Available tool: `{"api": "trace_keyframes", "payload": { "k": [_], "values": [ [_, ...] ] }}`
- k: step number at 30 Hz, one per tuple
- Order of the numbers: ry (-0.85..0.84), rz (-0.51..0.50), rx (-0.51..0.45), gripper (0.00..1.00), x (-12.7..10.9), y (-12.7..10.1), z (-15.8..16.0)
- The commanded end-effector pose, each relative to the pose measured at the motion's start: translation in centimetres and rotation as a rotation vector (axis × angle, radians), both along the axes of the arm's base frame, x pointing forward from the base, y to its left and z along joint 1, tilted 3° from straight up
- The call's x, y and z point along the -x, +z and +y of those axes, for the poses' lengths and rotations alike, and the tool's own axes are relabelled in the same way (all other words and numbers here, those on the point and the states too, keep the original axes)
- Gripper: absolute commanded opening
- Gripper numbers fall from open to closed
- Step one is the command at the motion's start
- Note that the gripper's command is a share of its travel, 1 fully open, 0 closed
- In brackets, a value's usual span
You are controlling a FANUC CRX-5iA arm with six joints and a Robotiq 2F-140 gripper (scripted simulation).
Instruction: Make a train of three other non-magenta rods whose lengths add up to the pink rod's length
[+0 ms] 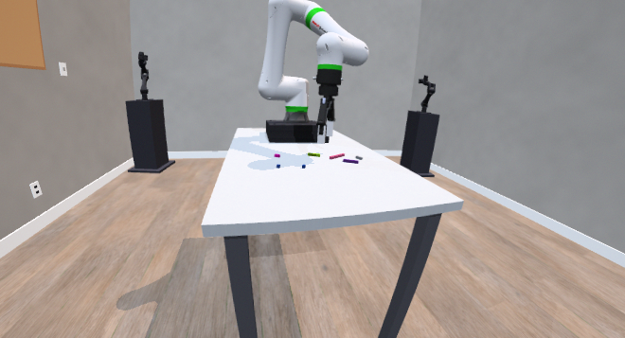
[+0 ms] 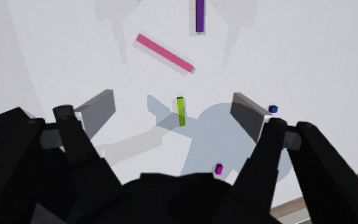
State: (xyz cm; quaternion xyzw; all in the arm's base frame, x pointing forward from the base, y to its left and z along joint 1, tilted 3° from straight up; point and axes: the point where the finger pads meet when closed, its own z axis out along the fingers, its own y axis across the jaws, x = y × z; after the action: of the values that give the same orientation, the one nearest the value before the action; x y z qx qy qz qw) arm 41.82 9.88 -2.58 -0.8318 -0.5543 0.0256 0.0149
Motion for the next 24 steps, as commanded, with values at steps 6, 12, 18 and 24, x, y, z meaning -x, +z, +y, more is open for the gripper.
{"api": "trace_keyframes", "payload": {
  "k": [6,12,18,24],
  "values": [
    [-0.321,-0.010,0.033,1.00,0.2,0.0,1.6],
    [-0.510,-0.012,0.044,1.00,0.4,0.0,2.5],
    [-0.708,-0.014,0.054,1.00,0.7,0.0,3.5],
    [-0.888,-0.016,0.064,1.00,0.9,0.0,4.4]
  ]
}}
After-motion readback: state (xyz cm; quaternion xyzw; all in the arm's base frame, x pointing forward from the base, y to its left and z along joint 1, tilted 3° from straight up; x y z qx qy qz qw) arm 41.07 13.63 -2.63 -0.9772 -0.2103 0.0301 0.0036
